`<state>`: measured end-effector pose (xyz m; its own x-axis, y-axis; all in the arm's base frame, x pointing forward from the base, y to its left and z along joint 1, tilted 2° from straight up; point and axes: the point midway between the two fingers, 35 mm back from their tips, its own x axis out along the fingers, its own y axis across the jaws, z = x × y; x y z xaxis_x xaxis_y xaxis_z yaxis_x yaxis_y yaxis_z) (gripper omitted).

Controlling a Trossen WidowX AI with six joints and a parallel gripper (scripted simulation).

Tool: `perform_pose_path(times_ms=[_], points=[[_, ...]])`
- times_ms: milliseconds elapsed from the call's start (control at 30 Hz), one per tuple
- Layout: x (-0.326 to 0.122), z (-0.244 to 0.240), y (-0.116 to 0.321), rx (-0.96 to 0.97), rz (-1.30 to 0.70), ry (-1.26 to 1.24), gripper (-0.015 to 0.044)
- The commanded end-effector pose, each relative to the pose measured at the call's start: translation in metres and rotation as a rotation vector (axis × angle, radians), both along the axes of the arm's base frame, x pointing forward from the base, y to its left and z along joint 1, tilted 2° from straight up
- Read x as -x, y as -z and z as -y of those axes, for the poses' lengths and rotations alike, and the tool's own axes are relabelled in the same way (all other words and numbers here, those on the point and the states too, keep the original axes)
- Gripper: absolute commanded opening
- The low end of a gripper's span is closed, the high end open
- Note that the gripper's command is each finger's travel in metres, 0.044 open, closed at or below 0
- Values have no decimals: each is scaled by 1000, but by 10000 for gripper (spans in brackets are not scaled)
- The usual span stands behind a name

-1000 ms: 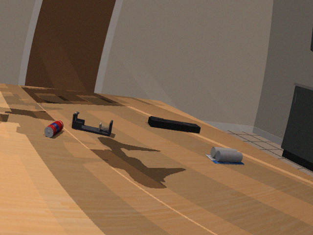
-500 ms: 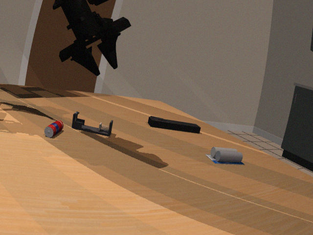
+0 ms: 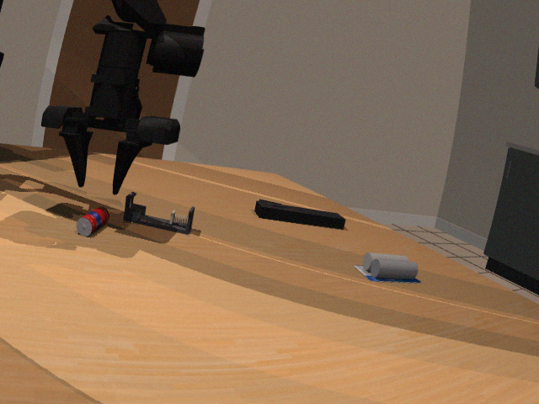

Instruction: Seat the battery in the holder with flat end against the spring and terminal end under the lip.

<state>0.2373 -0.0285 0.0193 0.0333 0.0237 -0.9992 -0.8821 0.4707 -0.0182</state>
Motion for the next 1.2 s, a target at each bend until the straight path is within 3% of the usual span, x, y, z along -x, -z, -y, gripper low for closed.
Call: perform_pose_path(times_ms=[0,1067,1167], points=[[1,0,1,-6,-13,-16,246],[1,-2,51,-6,-14,-16,246],[1,-2,51,-6,-14,-16,167]])
